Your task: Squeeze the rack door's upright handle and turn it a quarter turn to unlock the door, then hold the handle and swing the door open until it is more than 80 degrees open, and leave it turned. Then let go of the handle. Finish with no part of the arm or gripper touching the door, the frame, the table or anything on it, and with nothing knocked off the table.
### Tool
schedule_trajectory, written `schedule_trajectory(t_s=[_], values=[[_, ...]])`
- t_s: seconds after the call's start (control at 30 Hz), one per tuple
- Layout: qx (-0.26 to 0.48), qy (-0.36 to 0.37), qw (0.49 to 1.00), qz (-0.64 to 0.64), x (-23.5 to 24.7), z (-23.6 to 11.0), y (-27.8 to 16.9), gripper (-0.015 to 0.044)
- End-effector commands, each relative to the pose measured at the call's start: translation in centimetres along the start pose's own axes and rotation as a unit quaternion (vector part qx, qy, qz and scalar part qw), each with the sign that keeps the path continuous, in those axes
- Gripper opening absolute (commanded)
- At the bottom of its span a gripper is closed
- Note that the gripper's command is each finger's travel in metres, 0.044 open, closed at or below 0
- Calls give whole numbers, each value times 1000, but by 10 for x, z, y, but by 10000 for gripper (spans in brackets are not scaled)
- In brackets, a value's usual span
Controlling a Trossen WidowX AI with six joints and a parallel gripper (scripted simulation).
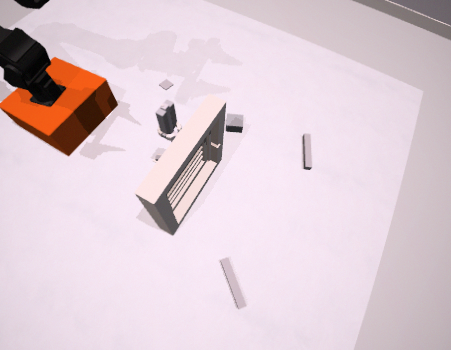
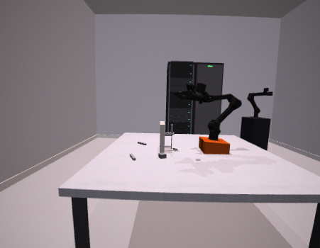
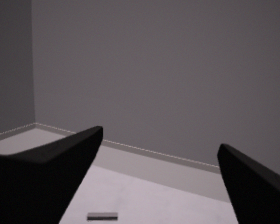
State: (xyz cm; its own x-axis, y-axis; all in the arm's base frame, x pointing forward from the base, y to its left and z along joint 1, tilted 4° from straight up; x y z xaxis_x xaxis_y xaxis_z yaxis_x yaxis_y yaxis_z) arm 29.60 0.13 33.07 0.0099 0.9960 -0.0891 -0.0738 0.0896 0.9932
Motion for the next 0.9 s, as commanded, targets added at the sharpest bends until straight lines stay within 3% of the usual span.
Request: schedule_trajectory(t_s=[0.0,0.13,0.87], values=[[2,0,1000,0,0,1,0,374],[47,3,999,2,0,12,-9,287],[335,12,942,21,-1,58,-75,287]])
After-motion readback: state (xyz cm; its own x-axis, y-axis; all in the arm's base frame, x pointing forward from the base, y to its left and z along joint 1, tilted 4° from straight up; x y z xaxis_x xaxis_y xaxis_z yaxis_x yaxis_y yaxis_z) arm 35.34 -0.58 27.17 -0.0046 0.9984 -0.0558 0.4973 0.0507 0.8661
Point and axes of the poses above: the point midway between the two fingers, 35 mm back from their tips, its own z axis out along the fingers, its own x axis across the jaws, y = z × x, the point moved 2 cm from there along -z, back along the fingers, and after that the axes turned 5 degrees about -z, right-handed, at the moved point
